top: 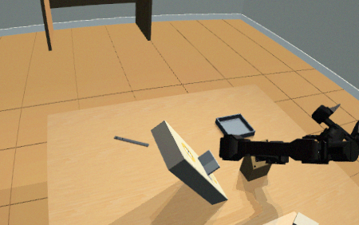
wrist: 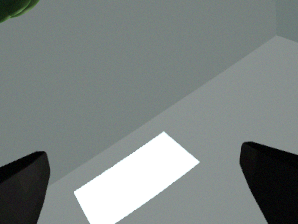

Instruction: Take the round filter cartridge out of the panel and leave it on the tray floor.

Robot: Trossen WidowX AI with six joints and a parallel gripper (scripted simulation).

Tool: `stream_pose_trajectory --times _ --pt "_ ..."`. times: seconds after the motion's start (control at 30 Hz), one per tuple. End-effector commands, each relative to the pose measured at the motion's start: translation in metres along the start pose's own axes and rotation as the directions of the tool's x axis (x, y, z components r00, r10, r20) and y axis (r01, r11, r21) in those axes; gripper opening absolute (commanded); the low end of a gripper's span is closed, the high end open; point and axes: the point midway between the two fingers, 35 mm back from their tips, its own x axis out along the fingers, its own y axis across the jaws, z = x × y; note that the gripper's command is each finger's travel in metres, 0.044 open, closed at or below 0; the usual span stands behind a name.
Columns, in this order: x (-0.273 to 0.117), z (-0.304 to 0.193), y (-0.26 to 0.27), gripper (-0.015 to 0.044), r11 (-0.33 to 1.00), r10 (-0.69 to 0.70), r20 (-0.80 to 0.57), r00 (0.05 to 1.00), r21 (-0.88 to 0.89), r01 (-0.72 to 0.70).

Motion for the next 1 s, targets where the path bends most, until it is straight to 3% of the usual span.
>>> stream_pose_trajectory --times 0.0,0.17,0.37,0.63,0.97 --pt "0.001 0.001 0.001 0.0374 1.0 0.006 0.004 1.0 -0.004 -0.006" --pt "0.011 0.021 0.038 0.0242 0.982 0.167 0.117 0.979 -0.114 -0.154" --pt "0.005 0.053 0.092 0.0091 0.913 0.375 0.267 0.888 -0.274 -0.304" --pt "-0.04 0.097 0.155 0.0091 0.789 0.6 0.442 0.667 -0.462 -0.404" --pt "-0.144 0.139 0.194 0.0091 0.654 0.753 0.593 0.286 -0.625 -0.426"
